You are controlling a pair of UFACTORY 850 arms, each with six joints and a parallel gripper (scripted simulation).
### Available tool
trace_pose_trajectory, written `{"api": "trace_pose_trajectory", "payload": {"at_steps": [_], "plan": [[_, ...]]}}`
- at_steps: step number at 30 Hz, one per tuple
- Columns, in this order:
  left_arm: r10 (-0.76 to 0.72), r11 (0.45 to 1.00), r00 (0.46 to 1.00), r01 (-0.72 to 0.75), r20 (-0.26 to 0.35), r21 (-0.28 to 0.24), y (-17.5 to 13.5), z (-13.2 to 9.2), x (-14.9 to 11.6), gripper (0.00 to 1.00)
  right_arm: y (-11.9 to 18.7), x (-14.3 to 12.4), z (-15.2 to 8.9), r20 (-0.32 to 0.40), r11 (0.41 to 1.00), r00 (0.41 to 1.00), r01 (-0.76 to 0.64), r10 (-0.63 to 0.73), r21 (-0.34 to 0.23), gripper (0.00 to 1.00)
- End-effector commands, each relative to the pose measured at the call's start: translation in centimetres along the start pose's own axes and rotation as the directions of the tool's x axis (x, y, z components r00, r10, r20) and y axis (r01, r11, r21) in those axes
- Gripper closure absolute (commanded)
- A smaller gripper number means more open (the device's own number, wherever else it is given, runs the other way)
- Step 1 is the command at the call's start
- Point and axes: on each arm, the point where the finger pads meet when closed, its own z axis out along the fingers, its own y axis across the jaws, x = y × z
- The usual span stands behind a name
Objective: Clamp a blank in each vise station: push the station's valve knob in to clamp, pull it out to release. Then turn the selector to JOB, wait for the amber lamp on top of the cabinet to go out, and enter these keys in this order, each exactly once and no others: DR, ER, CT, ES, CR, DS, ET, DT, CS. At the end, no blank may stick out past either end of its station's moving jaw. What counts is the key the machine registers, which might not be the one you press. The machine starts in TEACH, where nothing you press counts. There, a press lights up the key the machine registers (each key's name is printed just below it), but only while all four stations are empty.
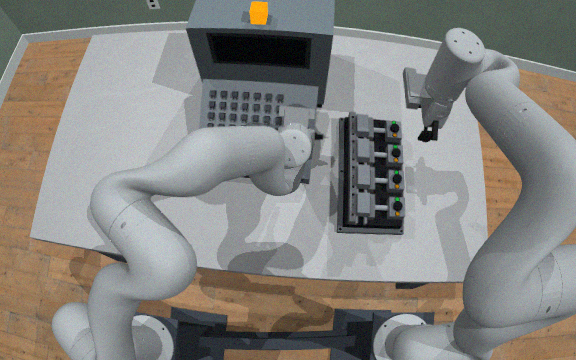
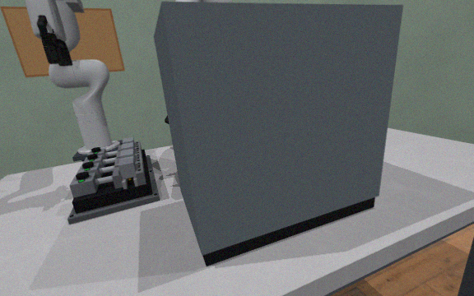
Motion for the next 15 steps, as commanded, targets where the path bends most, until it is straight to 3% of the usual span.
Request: {"api": "trace_pose_trajectory", "payload": {"at_steps": [1, 7, 8, 15], "plan": [[-0.001, 1.000, 1.000, 0.001, -0.002, -0.001, 0.05, -0.10, 0.14, 0.42, 0.06, 0.00, -0.11, 0.000, 1.000, 1.000, 0.000, 0.000, -0.002, 0.00], [-0.001, 1.000, 1.000, 0.001, -0.002, -0.001, 0.05, -0.10, 0.14, 0.42, 0.06, 0.00, -0.11, 0.000, 1.000, 1.000, 0.000, 0.000, -0.002, 0.00], [-0.001, 1.000, 1.000, 0.001, -0.002, -0.001, 0.05, -0.10, 0.14, 1.00, 0.06, 0.00, -0.11, 0.000, 1.000, 1.000, 0.000, 0.000, -0.002, 0.00], [-0.001, 1.000, 1.000, 0.001, -0.002, -0.001, 0.05, -0.10, 0.14, 1.00, 0.06, 0.00, -0.11, 0.000, 1.000, 1.000, 0.000, 0.000, -0.002, 0.00]]}}
